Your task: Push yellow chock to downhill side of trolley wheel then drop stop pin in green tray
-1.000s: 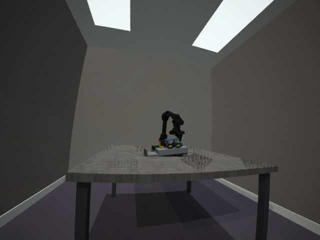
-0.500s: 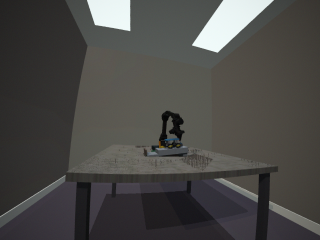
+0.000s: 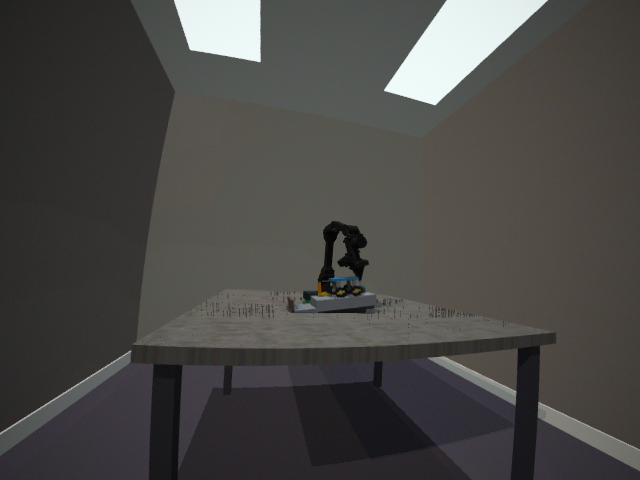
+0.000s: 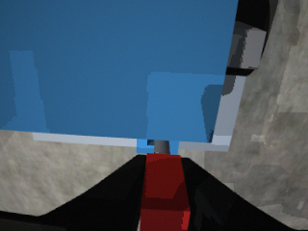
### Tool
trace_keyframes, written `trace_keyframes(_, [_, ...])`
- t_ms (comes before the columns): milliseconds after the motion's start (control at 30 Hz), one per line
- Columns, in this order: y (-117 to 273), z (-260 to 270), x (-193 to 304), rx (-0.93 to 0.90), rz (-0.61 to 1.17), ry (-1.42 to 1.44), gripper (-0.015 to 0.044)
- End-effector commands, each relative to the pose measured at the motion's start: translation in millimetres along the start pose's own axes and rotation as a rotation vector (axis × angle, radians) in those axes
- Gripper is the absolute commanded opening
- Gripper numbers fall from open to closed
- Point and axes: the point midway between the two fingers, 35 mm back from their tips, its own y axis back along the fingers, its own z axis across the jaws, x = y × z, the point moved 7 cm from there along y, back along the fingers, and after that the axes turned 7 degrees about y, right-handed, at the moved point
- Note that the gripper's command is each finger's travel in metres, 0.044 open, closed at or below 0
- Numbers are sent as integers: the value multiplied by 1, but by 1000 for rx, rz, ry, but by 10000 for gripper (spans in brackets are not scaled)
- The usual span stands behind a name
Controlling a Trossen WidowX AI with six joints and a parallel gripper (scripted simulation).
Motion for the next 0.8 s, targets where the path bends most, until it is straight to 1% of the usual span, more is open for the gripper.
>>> trace_keyframes(0, [6, 0, 1, -8, 3, 8, 0])
trace_keyframes(767, [14, -1, 2, -7, 3, 8, 0])
